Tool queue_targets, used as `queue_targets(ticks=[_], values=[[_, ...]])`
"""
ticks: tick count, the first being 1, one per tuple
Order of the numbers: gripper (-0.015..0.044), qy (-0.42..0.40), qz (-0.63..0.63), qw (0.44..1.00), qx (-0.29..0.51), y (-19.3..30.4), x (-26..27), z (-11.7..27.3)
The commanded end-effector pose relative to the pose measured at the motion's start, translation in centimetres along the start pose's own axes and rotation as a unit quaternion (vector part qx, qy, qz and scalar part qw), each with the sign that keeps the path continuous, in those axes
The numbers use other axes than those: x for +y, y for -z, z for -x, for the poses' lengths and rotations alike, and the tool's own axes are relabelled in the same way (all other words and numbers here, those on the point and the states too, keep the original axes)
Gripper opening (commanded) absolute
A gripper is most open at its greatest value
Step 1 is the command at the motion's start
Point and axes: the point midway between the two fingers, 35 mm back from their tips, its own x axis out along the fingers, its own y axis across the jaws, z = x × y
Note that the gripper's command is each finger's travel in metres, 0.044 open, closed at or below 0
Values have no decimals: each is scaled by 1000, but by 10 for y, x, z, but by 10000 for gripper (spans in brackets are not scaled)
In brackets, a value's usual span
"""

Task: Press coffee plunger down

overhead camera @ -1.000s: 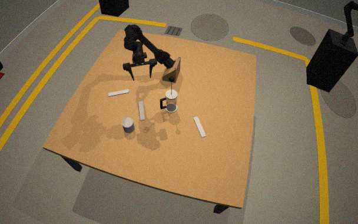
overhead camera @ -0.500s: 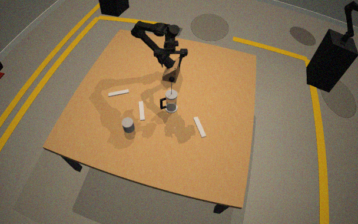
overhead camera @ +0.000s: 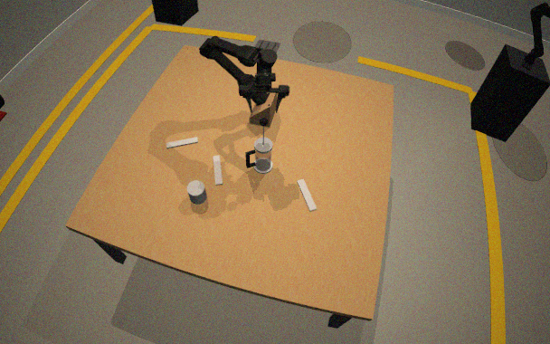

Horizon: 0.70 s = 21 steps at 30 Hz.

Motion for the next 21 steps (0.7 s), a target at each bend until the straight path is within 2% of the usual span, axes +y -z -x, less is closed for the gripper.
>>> queue_targets(ticks=[1, 21], values=[[440, 0, 0, 1000, -1, 2, 0, -5], [440, 0, 0, 1000, -2, 2, 0, -37]])
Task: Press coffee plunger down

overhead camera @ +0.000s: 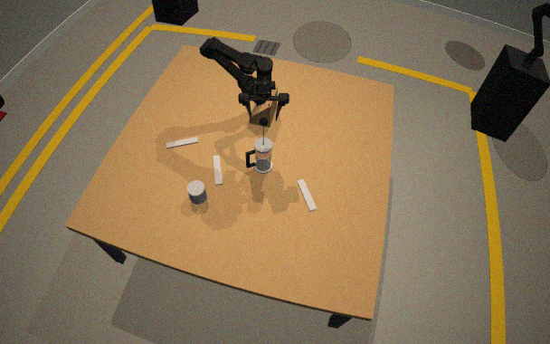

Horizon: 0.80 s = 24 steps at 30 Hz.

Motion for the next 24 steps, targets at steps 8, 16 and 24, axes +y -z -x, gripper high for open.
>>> queue_targets(ticks=[8, 16, 24], values=[[309, -1, 3, 1000, 0, 1, 0, -9], [129, -1, 3, 1000, 0, 1, 0, -9], [129, -1, 3, 1000, 0, 1, 0, -9]])
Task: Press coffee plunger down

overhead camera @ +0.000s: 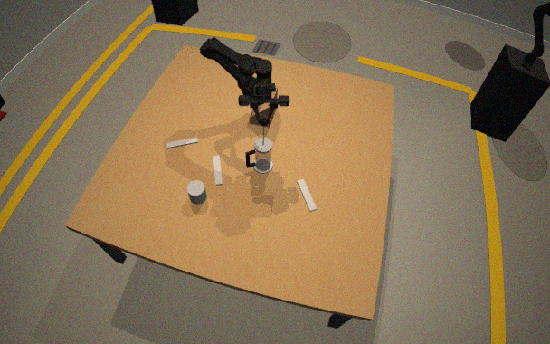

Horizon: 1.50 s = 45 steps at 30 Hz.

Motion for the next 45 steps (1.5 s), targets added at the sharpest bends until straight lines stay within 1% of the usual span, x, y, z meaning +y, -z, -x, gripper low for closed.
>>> queue_targets(ticks=[1, 45], values=[[129, 0, 1, 1000, 0, 0, 0, 0], [129, -2, 0, 1000, 2, 53, 5, -44]])
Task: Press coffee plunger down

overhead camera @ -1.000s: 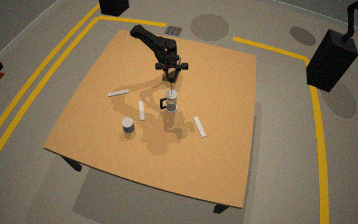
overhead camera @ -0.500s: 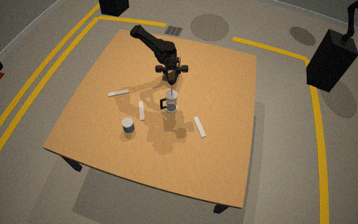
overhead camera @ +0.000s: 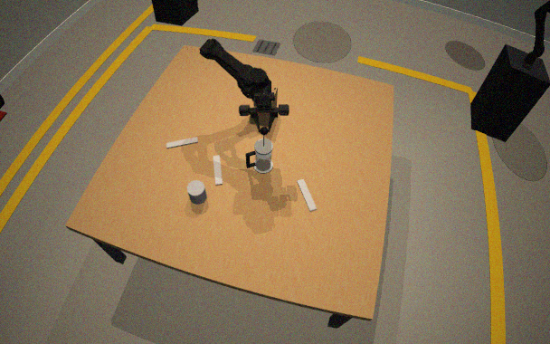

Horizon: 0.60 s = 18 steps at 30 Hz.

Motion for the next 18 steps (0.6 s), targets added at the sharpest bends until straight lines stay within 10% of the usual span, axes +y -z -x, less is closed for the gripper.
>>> queue_targets(ticks=[1, 18], values=[[129, 0, 17, 999, 29, 29, 2, -12], [129, 2, 18, 999, 28, 53, -1, -27]])
